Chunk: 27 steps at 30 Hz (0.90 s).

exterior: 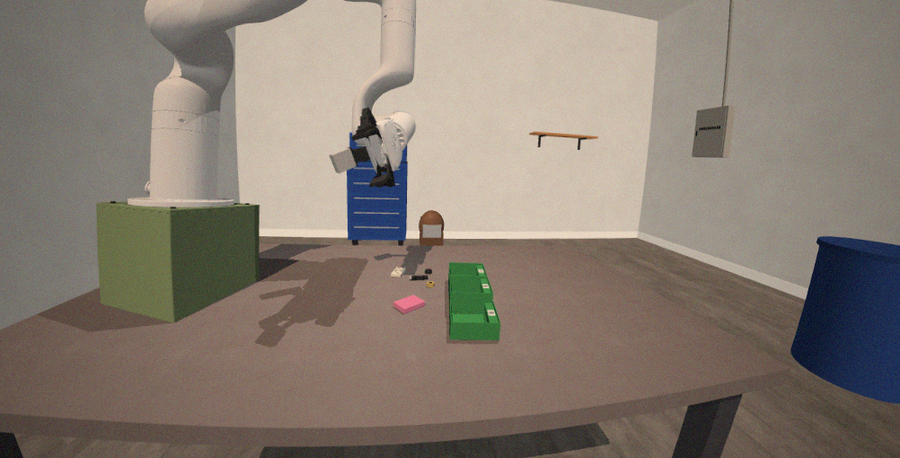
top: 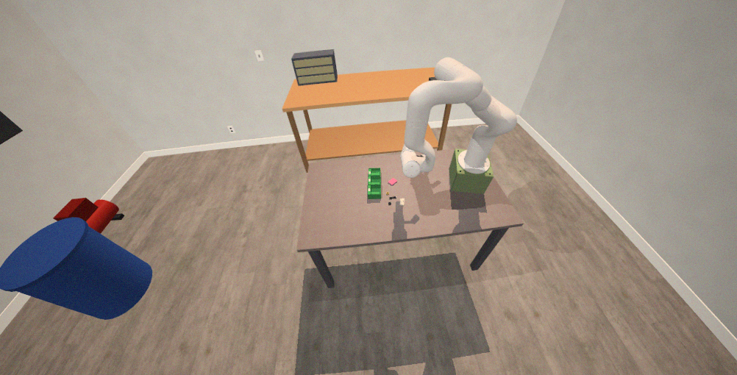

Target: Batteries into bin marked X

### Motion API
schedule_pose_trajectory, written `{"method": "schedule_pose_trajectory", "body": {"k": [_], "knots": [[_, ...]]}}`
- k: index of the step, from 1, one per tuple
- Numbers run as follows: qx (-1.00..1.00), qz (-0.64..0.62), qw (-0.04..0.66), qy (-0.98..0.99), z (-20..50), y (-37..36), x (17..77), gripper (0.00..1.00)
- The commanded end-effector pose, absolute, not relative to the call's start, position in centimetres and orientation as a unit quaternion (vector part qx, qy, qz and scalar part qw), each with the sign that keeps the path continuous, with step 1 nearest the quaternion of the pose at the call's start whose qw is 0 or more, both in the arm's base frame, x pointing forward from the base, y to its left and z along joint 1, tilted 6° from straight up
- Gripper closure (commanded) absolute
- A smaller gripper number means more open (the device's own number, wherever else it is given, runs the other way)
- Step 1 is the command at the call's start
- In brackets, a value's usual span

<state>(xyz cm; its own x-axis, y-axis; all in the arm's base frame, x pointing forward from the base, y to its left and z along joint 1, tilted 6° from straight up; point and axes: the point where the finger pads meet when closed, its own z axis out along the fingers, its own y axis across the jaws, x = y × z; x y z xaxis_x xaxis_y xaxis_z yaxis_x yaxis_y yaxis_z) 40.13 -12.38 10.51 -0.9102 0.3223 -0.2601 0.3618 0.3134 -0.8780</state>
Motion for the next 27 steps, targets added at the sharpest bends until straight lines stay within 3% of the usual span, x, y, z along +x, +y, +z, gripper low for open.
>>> {"method": "schedule_pose_trajectory", "body": {"k": [1, 17, 18, 27], "knots": [[0.211, -0.547, 0.019, 0.81, 10.6, -12.4, 40.2, 0.0], [0.211, -0.547, 0.019, 0.81, 10.6, -12.4, 40.2, 0.0], [0.211, -0.547, 0.019, 0.81, 9.7, -12.3, 40.2, 0.93], [0.211, -0.547, 0.019, 0.81, 3.3, -11.7, 40.4, 0.93]]}}
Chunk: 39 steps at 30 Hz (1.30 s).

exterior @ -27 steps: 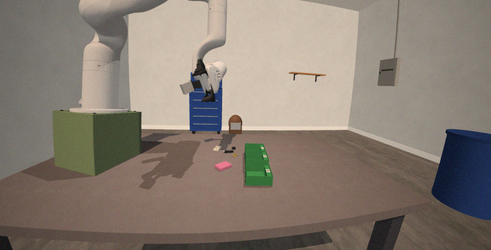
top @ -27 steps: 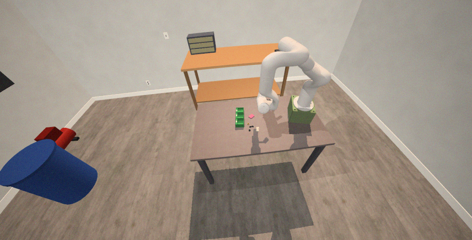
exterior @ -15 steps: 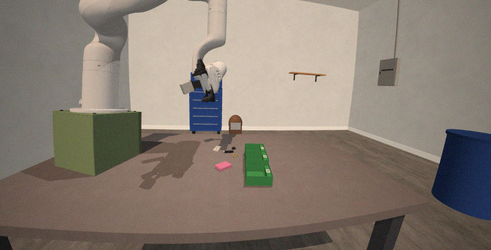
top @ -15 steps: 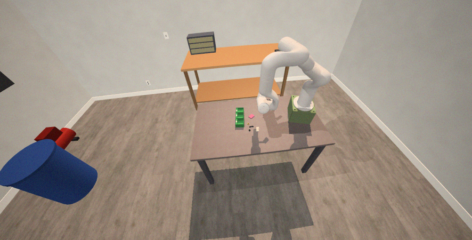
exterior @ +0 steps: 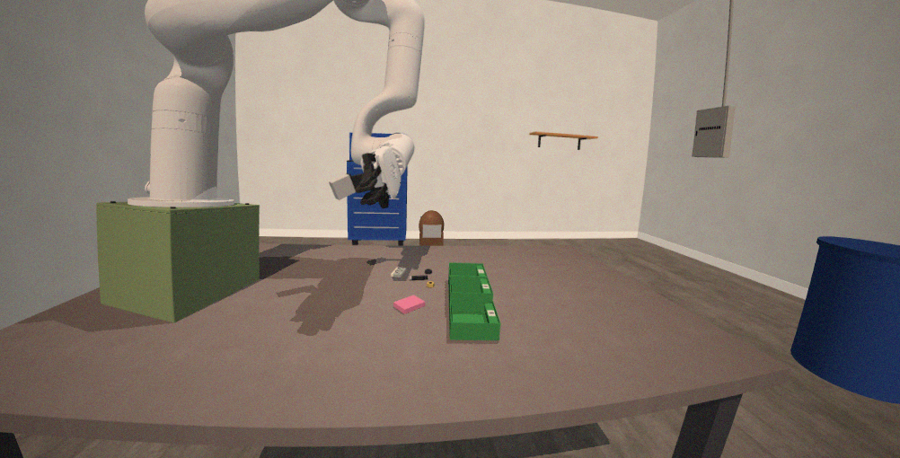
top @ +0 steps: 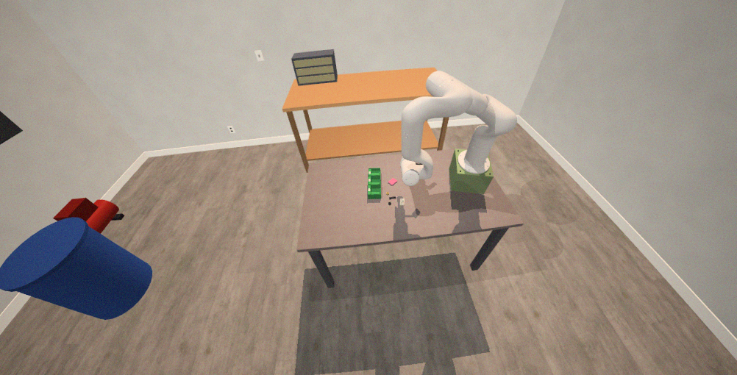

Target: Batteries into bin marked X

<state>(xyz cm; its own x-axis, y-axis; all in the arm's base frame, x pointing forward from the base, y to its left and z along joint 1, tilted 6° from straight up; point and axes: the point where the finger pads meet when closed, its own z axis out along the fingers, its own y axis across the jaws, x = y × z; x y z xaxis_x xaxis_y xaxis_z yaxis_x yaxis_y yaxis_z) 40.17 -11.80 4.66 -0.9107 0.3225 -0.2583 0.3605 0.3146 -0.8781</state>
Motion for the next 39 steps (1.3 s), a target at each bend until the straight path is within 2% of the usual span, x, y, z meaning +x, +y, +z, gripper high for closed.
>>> {"method": "schedule_pose_trajectory", "body": {"k": [1, 11, 21, 39], "knots": [[0.211, -0.547, 0.019, 0.81, 3.3, -11.7, 40.4, 0.93], [0.365, -0.494, -0.008, 0.789, 2.6, -10.2, 36.5, 0.93], [0.537, -0.422, -0.032, 0.729, 1.6, -7.6, 34.9, 0.93], [0.787, -0.283, -0.054, 0.546, 0.8, -3.5, 36.4, 0.93]]}}
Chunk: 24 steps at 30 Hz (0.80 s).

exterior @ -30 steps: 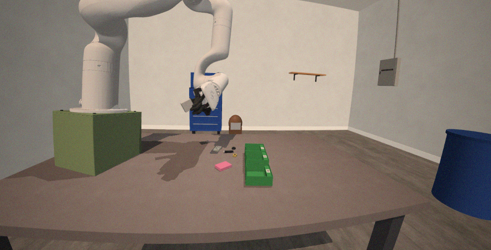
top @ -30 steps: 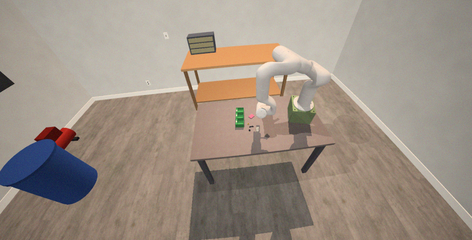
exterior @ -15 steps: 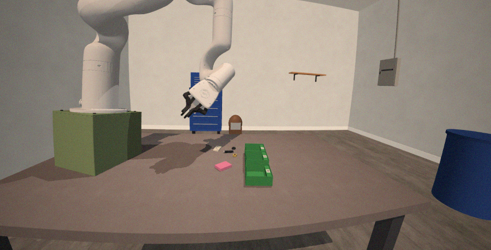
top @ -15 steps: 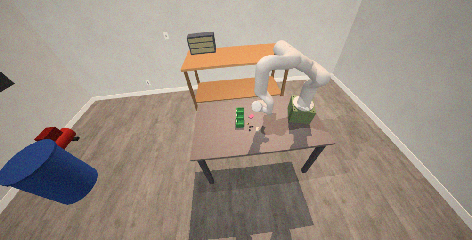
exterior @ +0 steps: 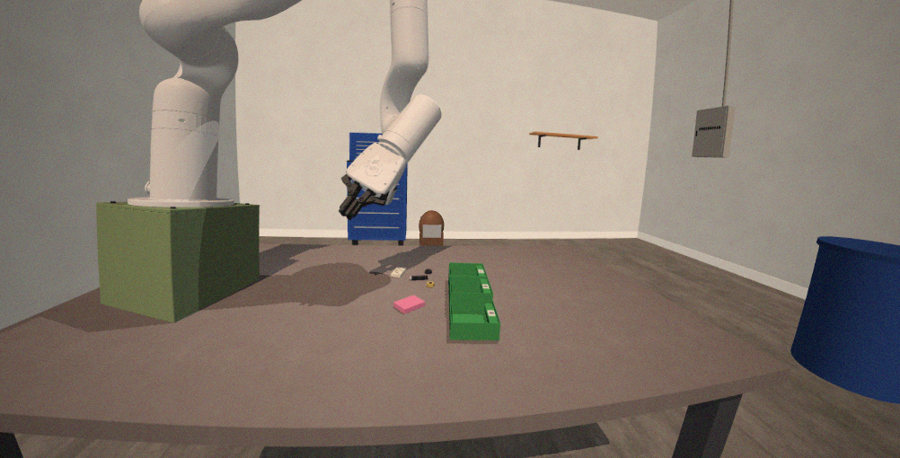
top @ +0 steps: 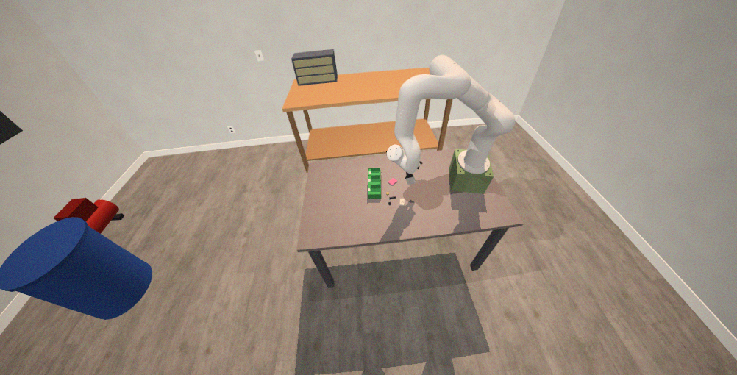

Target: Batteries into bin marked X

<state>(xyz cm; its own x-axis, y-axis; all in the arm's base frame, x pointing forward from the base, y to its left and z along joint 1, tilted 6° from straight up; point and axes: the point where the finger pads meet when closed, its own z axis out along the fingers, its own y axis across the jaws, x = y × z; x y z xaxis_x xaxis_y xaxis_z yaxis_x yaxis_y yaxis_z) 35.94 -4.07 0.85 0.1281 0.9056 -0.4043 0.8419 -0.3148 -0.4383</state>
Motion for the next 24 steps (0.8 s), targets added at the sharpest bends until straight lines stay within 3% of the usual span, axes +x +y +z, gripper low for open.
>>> {"method": "schedule_pose_trajectory", "body": {"k": [1, 24], "knots": [[-0.787, 0.283, 0.054, -0.546, 0.8, -3.5, 36.4, 0.93], [-0.973, 0.095, 0.058, -0.204, 2.2, -2.0, 44.7, 0.93]]}}
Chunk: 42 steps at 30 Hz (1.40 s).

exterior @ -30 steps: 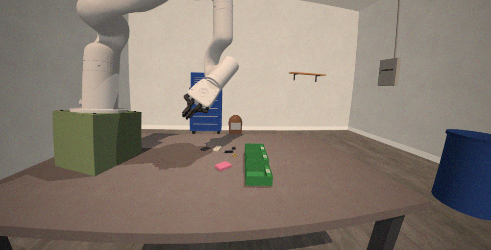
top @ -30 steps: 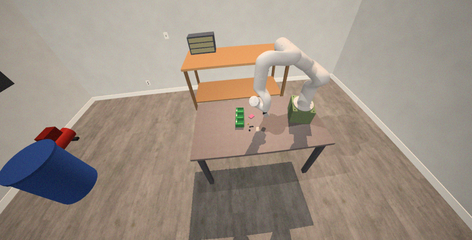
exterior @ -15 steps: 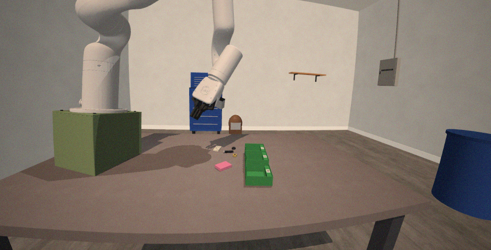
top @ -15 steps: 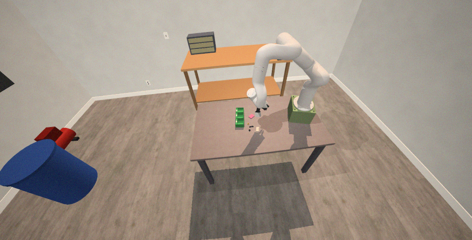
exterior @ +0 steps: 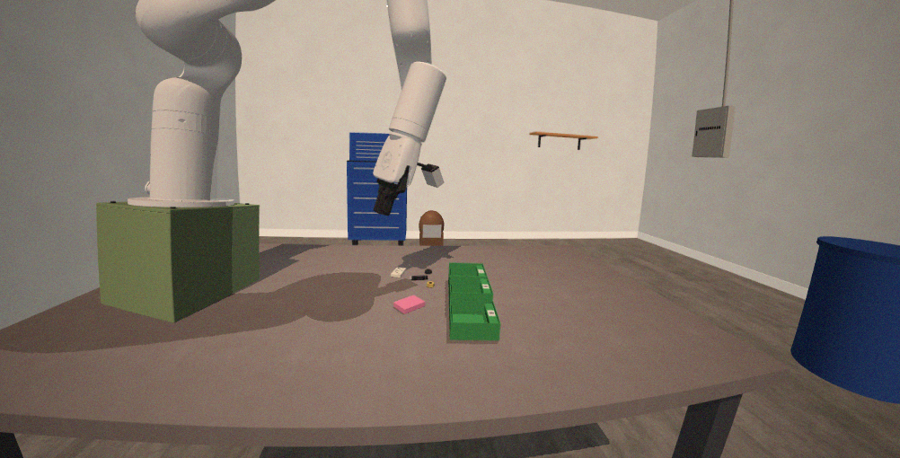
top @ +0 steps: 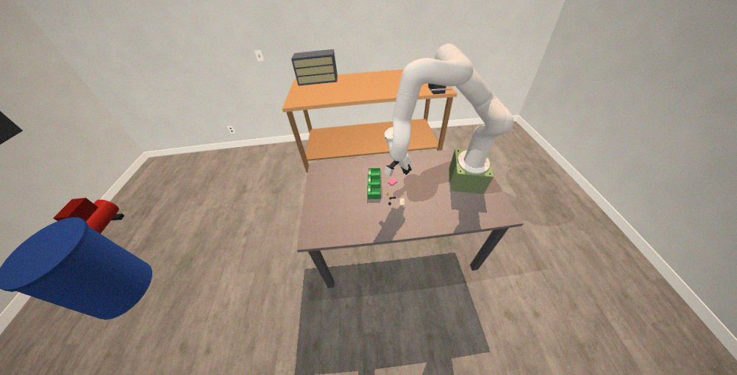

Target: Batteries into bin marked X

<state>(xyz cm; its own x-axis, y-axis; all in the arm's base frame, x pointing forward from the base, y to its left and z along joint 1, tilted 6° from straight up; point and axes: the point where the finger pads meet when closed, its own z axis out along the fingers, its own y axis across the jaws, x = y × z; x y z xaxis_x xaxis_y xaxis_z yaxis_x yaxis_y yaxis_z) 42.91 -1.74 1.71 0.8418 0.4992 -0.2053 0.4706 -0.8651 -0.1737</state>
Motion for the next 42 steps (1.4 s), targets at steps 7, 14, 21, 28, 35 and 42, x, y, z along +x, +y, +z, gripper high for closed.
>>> {"method": "schedule_pose_trajectory", "body": {"k": [7, 14, 21, 28, 35, 42], "knots": [[-0.995, 0.036, 0.054, -0.076, 3.4, -3.3, 47.9, 0.93], [-0.998, -0.016, 0.049, 0.04, 4.3, -4.5, 49.8, 0.93], [-0.998, -0.017, 0.049, 0.042, 4.3, -4.5, 49.8, 0.93], [-0.993, -0.013, 0.05, 0.111, 2.8, -6.2, 50.9, 0.93], [-0.993, -0.013, 0.05, 0.111, -0.2, -9.5, 53.1, 0.93], [-0.993, -0.013, 0.05, 0.111, -3.7, -13.4, 55.6, 0.93]]}}
